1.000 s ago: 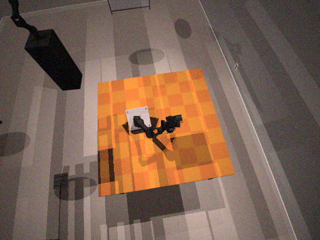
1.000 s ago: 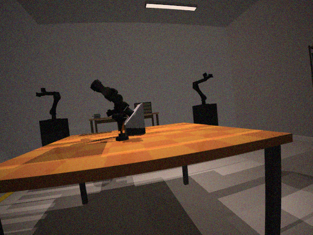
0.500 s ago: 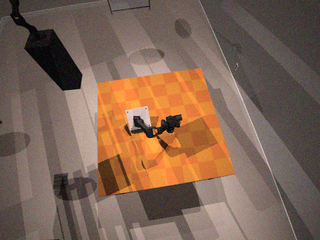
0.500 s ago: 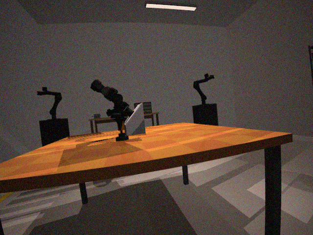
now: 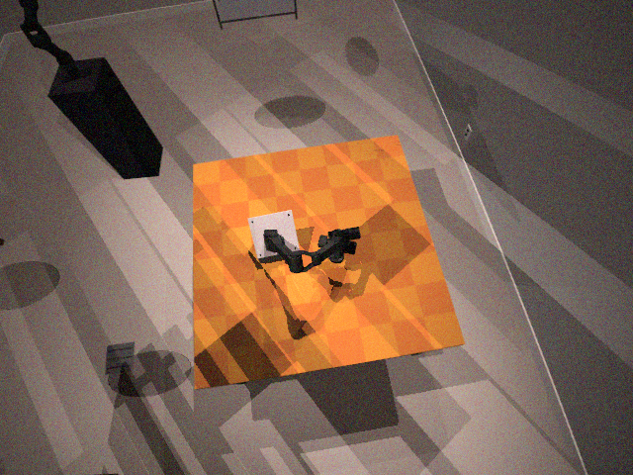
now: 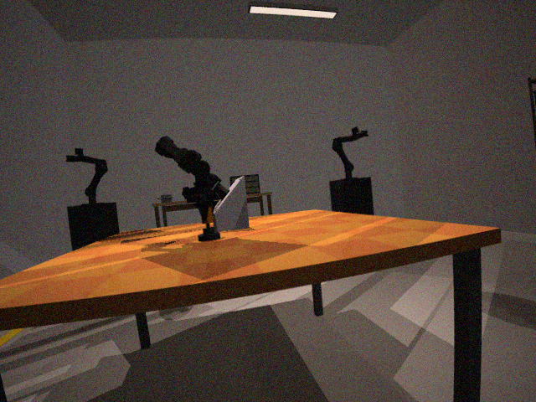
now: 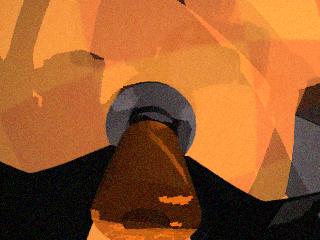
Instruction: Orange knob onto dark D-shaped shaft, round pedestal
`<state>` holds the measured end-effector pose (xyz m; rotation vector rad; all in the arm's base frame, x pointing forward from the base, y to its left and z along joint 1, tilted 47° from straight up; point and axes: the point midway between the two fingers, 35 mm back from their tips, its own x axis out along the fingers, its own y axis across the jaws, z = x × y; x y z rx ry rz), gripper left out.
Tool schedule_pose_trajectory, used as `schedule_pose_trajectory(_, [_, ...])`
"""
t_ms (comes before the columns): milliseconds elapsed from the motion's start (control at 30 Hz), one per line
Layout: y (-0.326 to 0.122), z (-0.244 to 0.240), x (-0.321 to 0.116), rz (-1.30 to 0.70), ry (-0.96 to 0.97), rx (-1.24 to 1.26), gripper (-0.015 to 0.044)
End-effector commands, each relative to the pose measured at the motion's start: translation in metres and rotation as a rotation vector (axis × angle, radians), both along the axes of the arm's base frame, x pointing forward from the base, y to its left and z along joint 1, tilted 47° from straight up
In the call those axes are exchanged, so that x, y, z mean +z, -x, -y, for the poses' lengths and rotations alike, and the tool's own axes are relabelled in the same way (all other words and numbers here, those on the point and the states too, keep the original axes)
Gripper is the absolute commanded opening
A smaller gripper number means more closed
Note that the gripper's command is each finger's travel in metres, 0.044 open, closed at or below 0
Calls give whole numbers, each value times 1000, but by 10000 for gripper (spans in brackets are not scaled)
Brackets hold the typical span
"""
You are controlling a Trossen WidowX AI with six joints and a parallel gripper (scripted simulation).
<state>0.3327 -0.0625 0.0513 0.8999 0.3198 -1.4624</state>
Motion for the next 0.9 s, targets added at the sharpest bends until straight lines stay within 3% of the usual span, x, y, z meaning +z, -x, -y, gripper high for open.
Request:
schedule_pose_trajectory(0, [-1,0,-1,7,0,-4,0])
schedule_pose_trajectory(867, [-1,2,-3,7,0,-4,0])
